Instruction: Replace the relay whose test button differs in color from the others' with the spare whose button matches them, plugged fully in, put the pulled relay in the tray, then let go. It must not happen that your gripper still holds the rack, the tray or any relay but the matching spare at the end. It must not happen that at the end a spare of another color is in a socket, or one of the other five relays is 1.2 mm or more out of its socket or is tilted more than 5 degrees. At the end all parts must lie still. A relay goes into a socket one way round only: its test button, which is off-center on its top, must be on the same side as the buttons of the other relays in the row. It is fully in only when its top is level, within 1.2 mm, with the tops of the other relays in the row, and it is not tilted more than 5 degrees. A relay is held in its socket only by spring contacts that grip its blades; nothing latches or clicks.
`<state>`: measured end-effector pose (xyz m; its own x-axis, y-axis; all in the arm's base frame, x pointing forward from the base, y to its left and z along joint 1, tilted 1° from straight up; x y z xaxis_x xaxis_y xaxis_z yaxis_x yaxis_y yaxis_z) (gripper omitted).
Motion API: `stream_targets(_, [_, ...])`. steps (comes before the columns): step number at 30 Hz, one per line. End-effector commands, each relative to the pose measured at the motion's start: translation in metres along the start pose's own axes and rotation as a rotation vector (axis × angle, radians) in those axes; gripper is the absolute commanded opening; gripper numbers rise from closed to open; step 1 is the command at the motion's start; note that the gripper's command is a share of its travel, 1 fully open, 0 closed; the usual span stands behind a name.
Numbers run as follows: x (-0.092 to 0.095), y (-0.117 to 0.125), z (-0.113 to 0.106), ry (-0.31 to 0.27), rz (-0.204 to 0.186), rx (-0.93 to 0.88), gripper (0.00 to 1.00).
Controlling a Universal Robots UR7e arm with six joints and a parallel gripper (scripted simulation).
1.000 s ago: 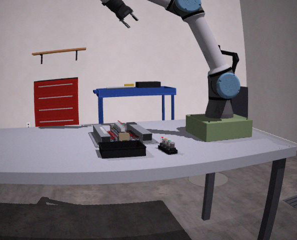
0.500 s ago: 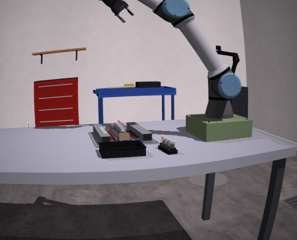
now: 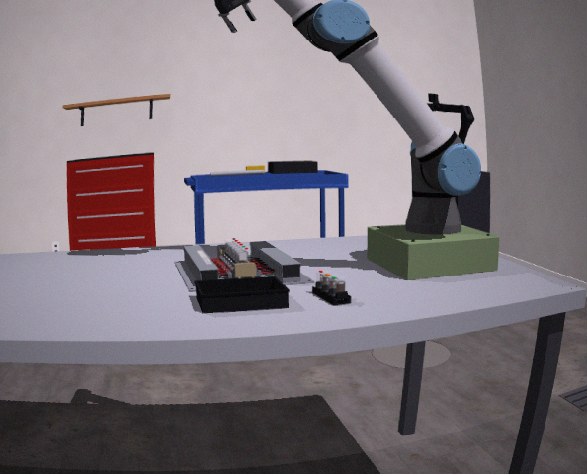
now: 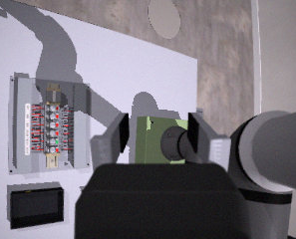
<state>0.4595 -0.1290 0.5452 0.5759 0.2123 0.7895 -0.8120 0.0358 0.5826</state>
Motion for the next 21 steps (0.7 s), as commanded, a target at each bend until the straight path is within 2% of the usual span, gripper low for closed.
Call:
stream_targets(1, [0.0280,-0.0049,0.0015,-0.121,-0.142,-0.002,1.00])
stream_targets(2, [0.0347,-0.0063,0.0019,-0.145,-0.171,-0.002,1.00])
stream_targets(8, [0.0311,-0.0045,0.0006,-0.073,-0.086,0.000,1.00])
stream_targets(14, [0.0323,-0.0045,0.0004,-0.057,-0.066,0.000,1.00])
stream_targets(15, [0.0287,-0.0023,-0.0011,0.072,0.088,0.004,1.00])
stream_targets(19, [0.0303,-0.0048,0.0019,-0.046,-0.053,0.001,1.00])
stream_targets(21, [0.0303,-0.0048,0.0019,-0.046,-0.053,0.001,1.00])
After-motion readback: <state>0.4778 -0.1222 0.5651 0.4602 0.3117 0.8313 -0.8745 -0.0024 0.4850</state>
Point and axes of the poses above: the point where the finger pads meet when closed, its own x axis back along the fingers, its own y axis across the jaws, z = x × y, the point moved 1 cm from there along x, back along the fingers, and after that the axes turned 4 degrees about x, right-handed, at the moved point
